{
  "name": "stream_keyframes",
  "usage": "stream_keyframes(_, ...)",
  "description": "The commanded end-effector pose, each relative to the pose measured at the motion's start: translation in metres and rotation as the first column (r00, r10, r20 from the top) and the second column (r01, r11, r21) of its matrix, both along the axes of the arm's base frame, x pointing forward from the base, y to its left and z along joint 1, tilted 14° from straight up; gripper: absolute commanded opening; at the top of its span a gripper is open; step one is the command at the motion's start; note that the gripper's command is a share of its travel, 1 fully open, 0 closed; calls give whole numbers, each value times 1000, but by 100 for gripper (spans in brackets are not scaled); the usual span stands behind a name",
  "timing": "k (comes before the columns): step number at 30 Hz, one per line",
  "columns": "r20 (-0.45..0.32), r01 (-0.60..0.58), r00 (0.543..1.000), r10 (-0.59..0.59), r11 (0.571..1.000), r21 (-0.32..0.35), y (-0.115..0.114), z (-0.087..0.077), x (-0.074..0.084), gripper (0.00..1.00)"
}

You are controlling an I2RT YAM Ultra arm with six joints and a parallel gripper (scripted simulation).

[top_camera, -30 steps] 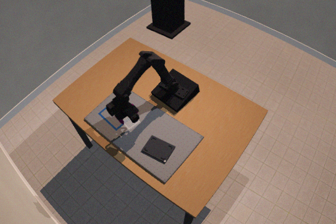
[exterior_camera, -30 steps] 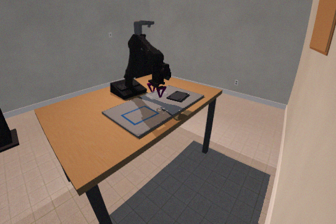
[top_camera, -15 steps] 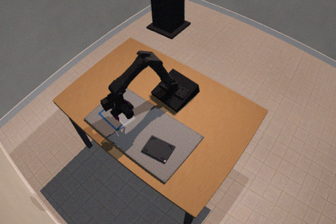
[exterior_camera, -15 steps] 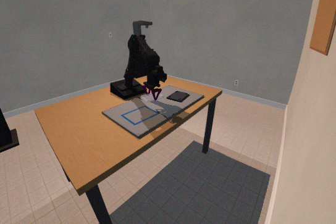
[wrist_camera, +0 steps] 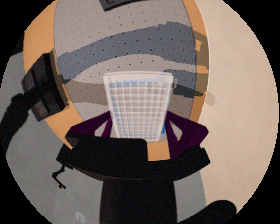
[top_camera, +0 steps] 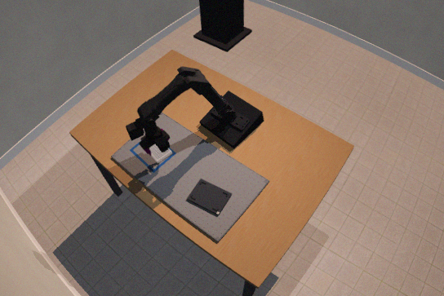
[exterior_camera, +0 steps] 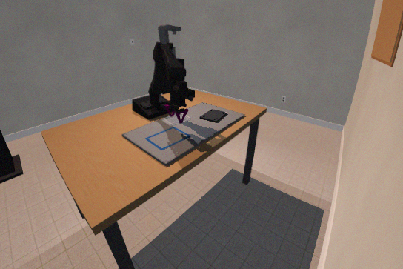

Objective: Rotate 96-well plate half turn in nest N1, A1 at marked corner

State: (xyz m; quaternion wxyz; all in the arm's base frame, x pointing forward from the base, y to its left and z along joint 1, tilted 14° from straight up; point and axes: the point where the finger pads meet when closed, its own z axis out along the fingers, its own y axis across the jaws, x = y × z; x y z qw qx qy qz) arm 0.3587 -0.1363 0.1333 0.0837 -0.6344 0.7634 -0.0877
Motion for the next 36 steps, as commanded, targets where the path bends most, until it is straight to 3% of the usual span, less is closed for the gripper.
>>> stream_keyframes(1, 12, -10, 1000, 10, 1000, 7, -14, 8, 0, 0)
stream_keyframes(3, 25, -10, 1000, 10, 1000, 1, -20, 13, -1, 0)
stream_keyframes(11, 13, -10, 1000, 10, 1000, 7, -40, 7, -2, 0)
stream_keyframes(12, 44, -10, 999, 11, 1000, -12, -43, 21, -3, 0)
stream_keyframes(13, 41, -10, 999, 11, 1000, -10, -47, 19, -3, 0)
stream_keyframes(14, 13, -10, 1000, 10, 1000, 7, -51, 7, -2, 0)
stream_keyframes(19, 13, -10, 1000, 10, 1000, 6, -66, 7, -3, 0)
stream_keyframes(20, 40, -10, 999, 11, 1000, -11, -65, 19, -4, 0)
stream_keyframes(21, 44, -10, 999, 11, 1000, -14, -65, 21, -4, 0)
stream_keyframes(36, 44, -21, 999, 21, 1000, -13, -61, 21, -2, 0)
